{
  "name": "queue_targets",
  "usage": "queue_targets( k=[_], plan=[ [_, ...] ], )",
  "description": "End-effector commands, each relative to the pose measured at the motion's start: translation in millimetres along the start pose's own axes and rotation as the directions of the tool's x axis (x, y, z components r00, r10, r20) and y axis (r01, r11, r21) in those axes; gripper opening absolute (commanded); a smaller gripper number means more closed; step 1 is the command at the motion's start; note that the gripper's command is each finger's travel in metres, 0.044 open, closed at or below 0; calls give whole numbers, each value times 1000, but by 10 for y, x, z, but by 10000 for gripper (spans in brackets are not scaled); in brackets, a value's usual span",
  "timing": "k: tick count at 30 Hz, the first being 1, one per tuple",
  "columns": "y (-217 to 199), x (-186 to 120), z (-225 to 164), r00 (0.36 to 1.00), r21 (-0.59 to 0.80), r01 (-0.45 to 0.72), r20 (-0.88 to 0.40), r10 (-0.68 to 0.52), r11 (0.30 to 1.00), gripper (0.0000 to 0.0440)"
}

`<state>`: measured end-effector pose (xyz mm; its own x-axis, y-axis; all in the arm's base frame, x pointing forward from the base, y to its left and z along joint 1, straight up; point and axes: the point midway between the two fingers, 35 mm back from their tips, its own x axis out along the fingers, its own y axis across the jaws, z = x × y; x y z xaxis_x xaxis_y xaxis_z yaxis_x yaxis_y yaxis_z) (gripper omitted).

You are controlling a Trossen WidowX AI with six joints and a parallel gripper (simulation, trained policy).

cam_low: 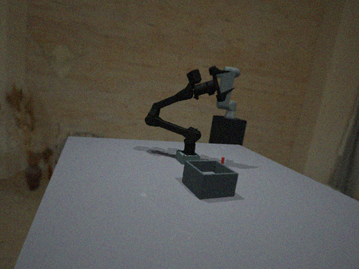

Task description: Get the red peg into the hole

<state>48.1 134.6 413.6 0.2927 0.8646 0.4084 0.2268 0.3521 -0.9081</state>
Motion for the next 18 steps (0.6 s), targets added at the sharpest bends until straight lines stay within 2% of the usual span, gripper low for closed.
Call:
queue_targets(
  k=[1,9,18],
  plan=[
    [107,48,-117,997,106,-43,-60,50,993,440],
    [339,95,-345,972,335,-86,-178,153,938,440],
    [625,98,-581,915,568,-67,-293,277,820,440]
  ],
)
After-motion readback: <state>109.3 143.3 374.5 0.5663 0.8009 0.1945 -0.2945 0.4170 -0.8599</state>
